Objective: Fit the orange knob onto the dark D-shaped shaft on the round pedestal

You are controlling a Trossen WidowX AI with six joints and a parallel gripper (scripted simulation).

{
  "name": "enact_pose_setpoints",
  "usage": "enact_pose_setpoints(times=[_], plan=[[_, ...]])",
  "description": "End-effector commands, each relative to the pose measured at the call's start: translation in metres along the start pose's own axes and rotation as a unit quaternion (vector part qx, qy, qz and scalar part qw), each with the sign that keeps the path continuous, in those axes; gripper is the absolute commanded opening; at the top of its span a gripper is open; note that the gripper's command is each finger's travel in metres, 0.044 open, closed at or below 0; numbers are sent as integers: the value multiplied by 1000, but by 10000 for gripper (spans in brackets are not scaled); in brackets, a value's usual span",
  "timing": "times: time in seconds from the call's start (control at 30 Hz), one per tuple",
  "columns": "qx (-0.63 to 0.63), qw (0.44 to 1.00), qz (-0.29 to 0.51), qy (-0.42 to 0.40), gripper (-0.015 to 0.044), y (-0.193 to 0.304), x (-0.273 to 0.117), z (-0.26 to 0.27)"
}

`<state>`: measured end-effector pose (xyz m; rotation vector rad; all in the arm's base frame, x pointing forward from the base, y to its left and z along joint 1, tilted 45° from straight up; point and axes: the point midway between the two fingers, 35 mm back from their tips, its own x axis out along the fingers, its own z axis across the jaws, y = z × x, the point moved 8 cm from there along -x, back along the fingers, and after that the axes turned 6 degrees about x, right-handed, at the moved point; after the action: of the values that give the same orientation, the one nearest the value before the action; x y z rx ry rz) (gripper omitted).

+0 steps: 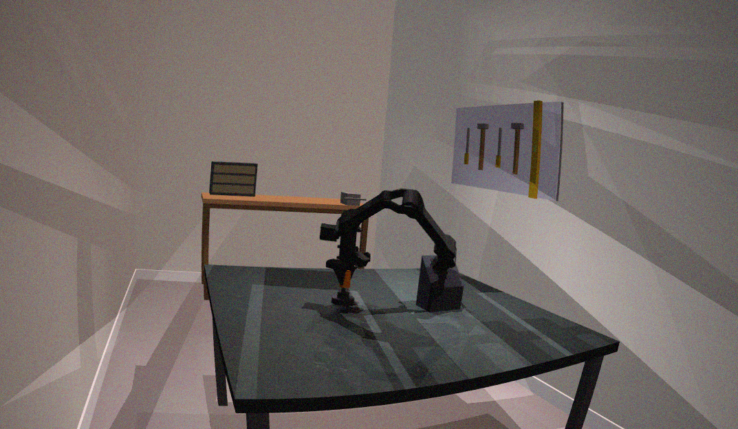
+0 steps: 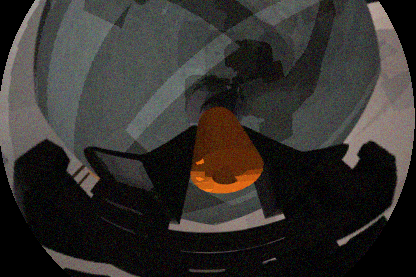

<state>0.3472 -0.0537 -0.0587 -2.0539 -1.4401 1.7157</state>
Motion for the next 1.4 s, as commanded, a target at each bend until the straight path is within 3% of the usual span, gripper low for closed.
enact_pose_setpoints(times=[0.0,1.37], plan=[[-58,998,-1,0,0,0,0,0],[-78,997,-1,0,0,0,4,0]])
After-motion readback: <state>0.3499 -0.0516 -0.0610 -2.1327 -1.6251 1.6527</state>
